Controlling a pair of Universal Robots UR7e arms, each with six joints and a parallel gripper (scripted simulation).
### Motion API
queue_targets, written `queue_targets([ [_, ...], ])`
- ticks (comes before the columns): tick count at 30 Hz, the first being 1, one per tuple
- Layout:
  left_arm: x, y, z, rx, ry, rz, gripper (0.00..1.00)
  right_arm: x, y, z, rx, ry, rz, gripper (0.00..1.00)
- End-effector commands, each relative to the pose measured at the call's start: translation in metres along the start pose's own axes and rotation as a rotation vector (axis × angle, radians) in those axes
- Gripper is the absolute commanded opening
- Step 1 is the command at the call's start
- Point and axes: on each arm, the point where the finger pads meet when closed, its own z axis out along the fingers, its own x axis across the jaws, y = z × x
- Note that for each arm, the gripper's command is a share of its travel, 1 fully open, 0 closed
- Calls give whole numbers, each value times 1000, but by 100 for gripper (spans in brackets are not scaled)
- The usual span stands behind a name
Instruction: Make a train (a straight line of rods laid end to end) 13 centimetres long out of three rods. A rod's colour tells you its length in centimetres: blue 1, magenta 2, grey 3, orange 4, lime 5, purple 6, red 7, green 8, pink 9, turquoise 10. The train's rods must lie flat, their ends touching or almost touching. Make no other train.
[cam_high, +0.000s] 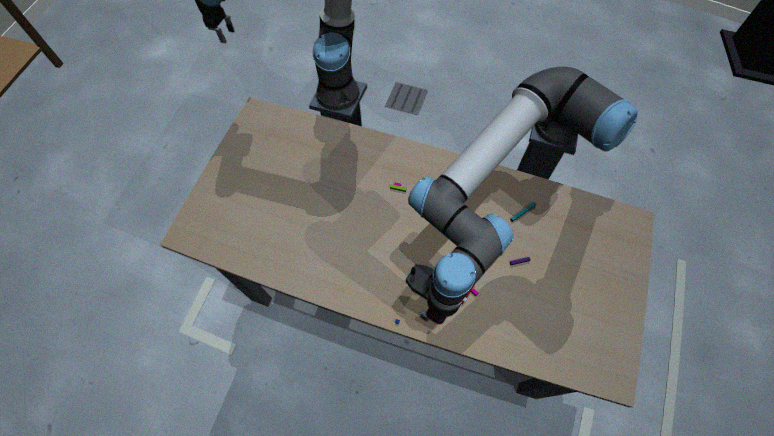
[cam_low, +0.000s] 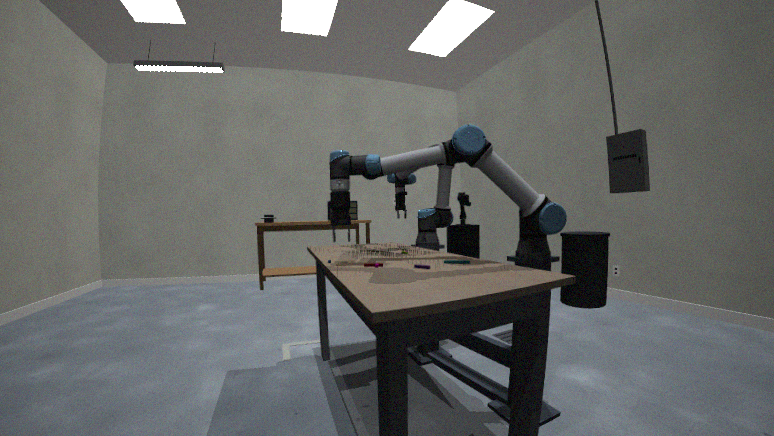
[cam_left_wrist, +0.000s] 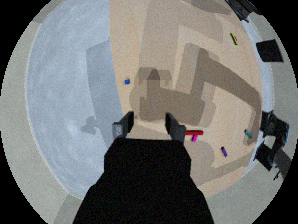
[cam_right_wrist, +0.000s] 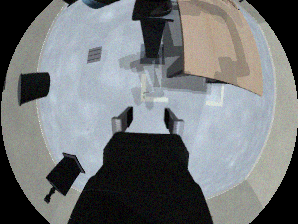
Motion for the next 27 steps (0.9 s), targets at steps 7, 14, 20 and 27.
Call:
queue_targets([
  [7, 63, 48, 9, 1, -11, 142, 100, 0, 0, 0, -1, 0, 0, 100],
  [14, 93, 66, 14, 1, -11, 200, 100, 0, 0, 0, -1, 0, 0, 100],
  [20, 117, 80, 19, 0, -10, 243, 100, 0, 0, 0, -1, 0, 0, 100],
  [27, 126, 84, 21, 0, -10, 258, 100, 0, 0, 0, -1, 0, 0, 100],
])
